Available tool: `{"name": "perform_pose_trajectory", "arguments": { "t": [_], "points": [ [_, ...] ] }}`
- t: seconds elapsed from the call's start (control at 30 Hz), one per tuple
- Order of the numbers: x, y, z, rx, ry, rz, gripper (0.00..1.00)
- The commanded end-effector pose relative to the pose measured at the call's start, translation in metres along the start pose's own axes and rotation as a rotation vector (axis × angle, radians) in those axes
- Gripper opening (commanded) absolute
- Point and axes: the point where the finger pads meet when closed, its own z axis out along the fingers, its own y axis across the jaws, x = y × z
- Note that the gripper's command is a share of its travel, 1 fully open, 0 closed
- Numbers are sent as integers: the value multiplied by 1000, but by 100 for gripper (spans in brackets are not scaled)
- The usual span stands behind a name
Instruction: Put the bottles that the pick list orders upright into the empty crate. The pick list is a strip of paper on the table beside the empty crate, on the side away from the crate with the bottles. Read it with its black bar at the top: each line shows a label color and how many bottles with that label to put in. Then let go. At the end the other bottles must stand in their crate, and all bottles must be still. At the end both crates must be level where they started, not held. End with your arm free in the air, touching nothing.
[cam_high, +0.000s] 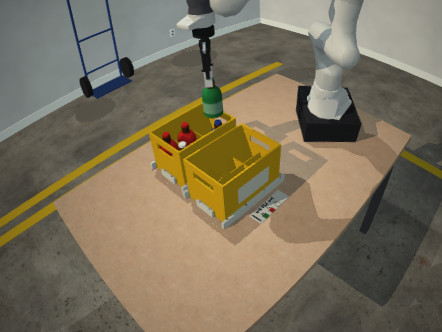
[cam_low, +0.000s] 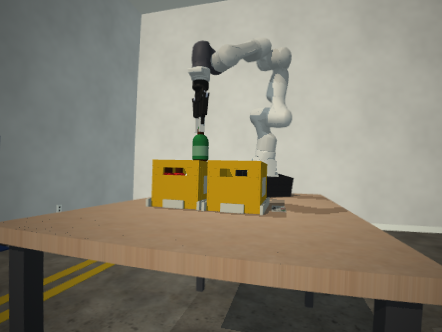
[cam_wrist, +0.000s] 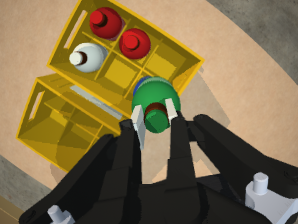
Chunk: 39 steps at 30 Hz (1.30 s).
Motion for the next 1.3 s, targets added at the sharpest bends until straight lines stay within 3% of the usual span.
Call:
{"name": "perform_pose_trajectory", "arguments": {
  "t": [0.0,1.27],
  "points": [
    [0,-6,-5,-1,16,20,0],
    [-45,-58,-4,-1,16,20,0]
  ]
}}
